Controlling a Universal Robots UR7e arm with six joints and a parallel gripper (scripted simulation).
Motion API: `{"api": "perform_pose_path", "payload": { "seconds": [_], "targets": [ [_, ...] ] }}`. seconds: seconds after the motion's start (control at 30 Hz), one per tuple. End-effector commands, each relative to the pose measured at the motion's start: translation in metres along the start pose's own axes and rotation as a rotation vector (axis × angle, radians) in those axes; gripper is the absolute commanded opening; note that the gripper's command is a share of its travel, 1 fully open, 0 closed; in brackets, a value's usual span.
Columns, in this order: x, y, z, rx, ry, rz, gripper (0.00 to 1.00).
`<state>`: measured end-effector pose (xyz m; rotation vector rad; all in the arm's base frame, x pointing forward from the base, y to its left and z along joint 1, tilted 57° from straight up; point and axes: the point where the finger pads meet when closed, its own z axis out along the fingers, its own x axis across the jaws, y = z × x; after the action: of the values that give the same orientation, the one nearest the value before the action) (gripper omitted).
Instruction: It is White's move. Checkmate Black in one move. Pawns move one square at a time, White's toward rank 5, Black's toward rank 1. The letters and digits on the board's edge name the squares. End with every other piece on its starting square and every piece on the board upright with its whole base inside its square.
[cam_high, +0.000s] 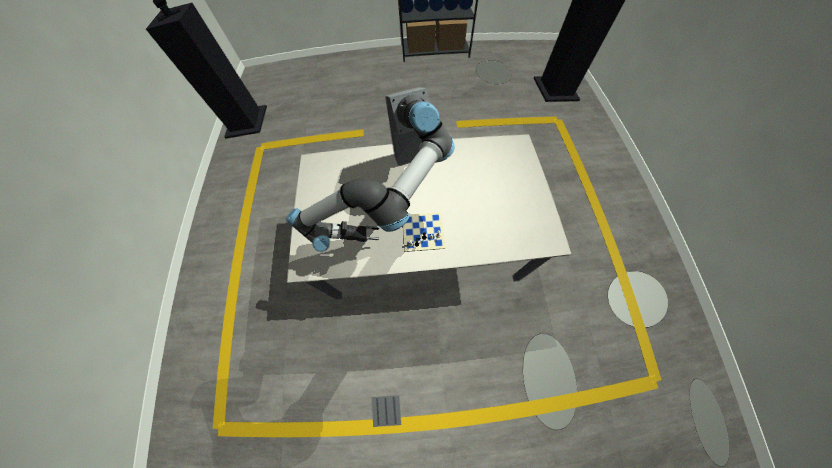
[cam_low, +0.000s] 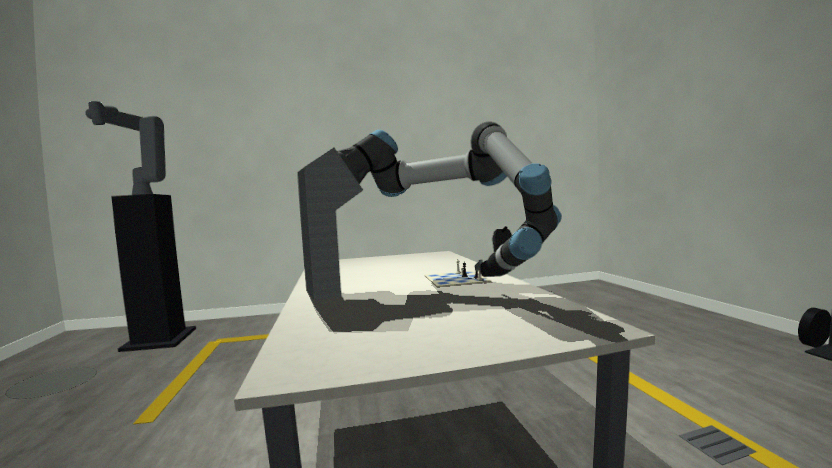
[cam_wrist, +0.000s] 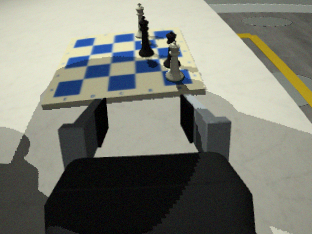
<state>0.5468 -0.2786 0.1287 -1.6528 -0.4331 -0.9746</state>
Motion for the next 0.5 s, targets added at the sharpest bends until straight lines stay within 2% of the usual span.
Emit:
{"api": "perform_pose_path", "payload": {
  "seconds": [0.0, 0.47],
  "targets": [
    [0.0012, 0.0001, 0.0013, 0.014, 0.008, 0.063, 1.00],
    [0.0022, 0.0015, 0.0043, 0.037, 0.020, 0.161, 1.00]
  ]
}}
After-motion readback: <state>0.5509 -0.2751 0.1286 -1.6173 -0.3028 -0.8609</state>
